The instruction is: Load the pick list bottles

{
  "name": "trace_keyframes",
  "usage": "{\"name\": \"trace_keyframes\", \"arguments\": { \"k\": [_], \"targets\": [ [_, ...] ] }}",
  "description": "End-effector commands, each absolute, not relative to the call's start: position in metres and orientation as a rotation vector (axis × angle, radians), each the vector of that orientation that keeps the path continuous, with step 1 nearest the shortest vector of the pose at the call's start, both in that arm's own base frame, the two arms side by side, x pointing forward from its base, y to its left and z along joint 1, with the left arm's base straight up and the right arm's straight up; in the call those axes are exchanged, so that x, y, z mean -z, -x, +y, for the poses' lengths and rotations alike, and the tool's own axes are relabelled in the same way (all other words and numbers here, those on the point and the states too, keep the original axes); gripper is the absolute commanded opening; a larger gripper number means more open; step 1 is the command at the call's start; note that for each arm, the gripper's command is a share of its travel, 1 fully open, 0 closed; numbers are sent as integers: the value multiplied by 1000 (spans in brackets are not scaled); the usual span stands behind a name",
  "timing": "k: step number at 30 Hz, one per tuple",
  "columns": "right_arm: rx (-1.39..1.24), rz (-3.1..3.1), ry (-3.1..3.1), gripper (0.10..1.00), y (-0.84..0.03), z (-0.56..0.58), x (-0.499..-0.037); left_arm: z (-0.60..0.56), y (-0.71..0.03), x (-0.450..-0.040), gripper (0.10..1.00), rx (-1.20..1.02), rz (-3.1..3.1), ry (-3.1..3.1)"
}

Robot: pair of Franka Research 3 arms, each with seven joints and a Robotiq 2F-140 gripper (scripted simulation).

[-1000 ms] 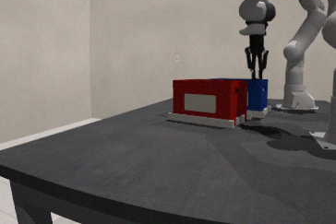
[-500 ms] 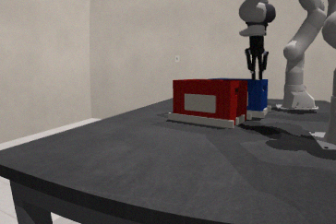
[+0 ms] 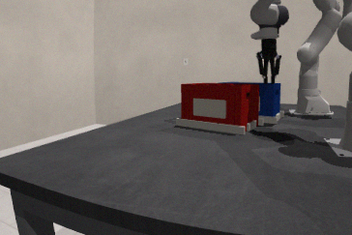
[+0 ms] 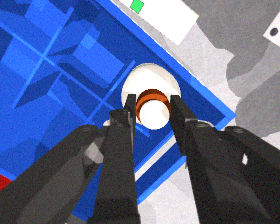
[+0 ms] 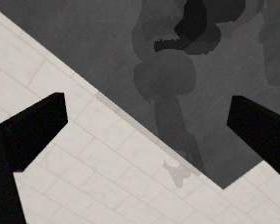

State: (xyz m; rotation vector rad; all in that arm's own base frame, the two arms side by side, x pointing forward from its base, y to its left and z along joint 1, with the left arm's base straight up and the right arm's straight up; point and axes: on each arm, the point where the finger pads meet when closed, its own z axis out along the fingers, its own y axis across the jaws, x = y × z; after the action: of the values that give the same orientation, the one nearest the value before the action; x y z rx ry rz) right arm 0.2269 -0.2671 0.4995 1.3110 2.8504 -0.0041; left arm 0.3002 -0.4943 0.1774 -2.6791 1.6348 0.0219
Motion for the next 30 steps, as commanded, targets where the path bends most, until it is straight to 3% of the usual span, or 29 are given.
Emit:
{"name": "trace_keyframes", "arguments": {
  "k": [1,17,18,30],
  "targets": [
    [2,2851,-1318,1000,-226,-266,-499,-498,-303,-179,99,0,1634,2683],
    [2,2851,-1318,1000,-226,-266,-499,-498,-303,-172,99,0,1634,2683],
    [2,2851,-1318,1000,-226,-266,-499,-498,-303,-170,442,0,1634,2683],
    [2,2851,-1318,1000,-226,-266,-499,-498,-303,-170,442,0,1634,2683]
  ]
}}
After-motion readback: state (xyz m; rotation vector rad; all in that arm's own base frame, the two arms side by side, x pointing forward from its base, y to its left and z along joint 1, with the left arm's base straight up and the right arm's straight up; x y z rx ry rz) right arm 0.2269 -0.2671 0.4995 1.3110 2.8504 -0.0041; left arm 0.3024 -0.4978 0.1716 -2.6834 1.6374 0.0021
